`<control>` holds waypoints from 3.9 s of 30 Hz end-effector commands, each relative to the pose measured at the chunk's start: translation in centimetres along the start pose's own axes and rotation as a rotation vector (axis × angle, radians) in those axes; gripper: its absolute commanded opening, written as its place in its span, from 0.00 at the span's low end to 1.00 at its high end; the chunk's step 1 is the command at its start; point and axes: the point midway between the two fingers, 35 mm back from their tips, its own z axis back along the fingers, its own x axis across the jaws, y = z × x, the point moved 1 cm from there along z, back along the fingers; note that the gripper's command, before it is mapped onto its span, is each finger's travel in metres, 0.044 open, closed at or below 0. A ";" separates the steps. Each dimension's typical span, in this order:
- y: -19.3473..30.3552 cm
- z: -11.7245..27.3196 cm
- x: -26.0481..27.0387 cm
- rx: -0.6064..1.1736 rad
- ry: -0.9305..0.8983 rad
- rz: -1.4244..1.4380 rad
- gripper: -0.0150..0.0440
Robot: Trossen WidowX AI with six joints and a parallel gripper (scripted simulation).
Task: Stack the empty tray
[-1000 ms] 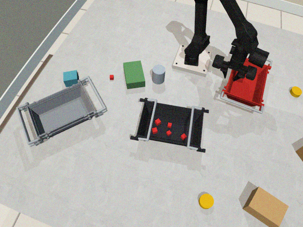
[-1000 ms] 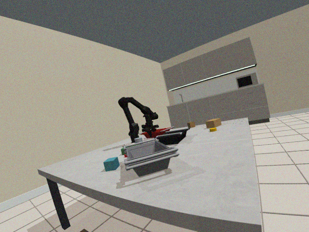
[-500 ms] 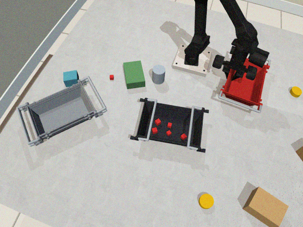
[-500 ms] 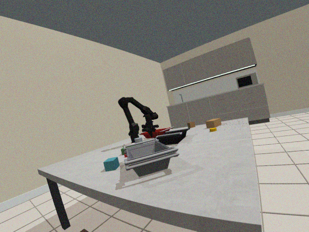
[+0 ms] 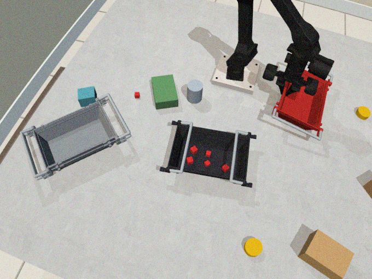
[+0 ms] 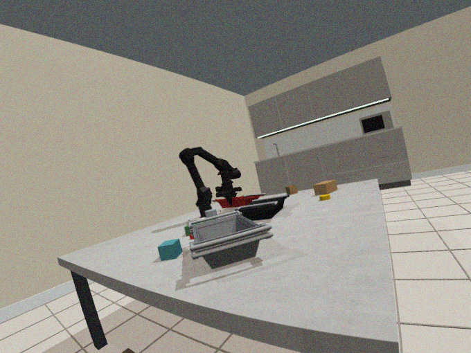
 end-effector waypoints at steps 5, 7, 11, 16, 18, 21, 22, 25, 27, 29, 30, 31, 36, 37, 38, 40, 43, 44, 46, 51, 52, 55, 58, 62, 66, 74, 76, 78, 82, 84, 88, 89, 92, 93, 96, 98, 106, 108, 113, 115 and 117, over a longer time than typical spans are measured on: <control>0.1 3.8 0.1 0.002 -0.005 -0.001 0.25; 0.0 4.8 0.2 0.002 -0.005 -0.001 0.25; 0.0 6.0 0.4 0.002 -0.005 -0.001 0.25; 0.0 6.0 0.4 0.002 -0.005 -0.001 0.25; 0.0 6.2 0.2 0.002 -0.005 -0.001 0.25; 0.1 6.7 -0.4 0.002 -0.004 -0.001 0.25; 0.1 7.0 -0.7 0.002 -0.004 -0.001 0.25; 0.3 7.8 -1.6 0.002 -0.003 -0.001 0.25; 0.3 8.3 -2.3 0.002 -0.003 -0.001 0.25; 0.4 8.8 -2.9 0.002 -0.003 -0.001 0.25; 0.5 9.1 -3.2 0.002 -0.002 -0.001 0.25; 0.5 9.3 -3.5 0.002 -0.002 -0.001 0.25; 0.7 10.5 -5.0 0.002 -0.001 0.000 0.25; 0.7 10.7 -5.3 0.002 -0.001 0.000 0.25; 0.8 11.0 -5.6 0.002 -0.001 0.000 0.25; 0.8 11.4 -6.2 0.003 0.000 0.000 0.25; 0.9 12.0 -7.1 0.003 0.001 0.000 0.25; 1.0 12.3 -7.4 0.003 0.001 0.000 0.25; 1.1 12.6 -8.0 0.003 0.001 0.000 0.25; 1.2 13.6 -9.4 0.003 0.002 0.000 0.25; 1.3 13.7 -9.7 0.003 0.002 0.000 0.25; 1.4 14.3 -10.5 0.003 0.003 0.000 0.25; 1.5 14.7 -11.3 0.003 0.004 0.000 0.25; 1.6 15.3 -12.3 0.003 0.004 0.000 0.25; 1.7 15.7 -13.2 0.003 0.005 0.000 0.25; 1.7 15.7 -13.2 0.003 0.005 0.000 0.25; 1.7 15.7 -13.2 0.003 0.005 0.000 0.25; 1.7 15.7 -13.2 0.003 0.005 0.000 0.25; 1.7 15.7 -13.2 0.003 0.005 0.000 0.25; 1.7 15.7 -13.2 0.003 0.005 0.000 0.25; 1.7 15.7 -13.2 0.003 0.005 0.000 0.25; 1.7 15.7 -13.2 0.003 0.005 0.000 0.25; 1.7 15.7 -13.2 0.003 0.005 0.000 0.25; 1.7 15.7 -13.2 0.003 0.005 0.000 0.25; 1.7 15.7 -13.2 0.003 0.005 -0.002 0.25; 2.3 15.8 -13.1 0.004 0.005 -0.019 0.25; 5.5 15.9 -12.4 0.009 0.007 -0.117 0.25; 6.3 15.9 -12.2 0.011 0.008 -0.142 0.25; 8.2 15.9 -11.6 0.014 0.008 -0.204 0.25; 9.0 16.0 -11.3 0.015 0.009 -0.228 0.25; 9.8 16.0 -11.0 0.016 0.009 -0.253 0.25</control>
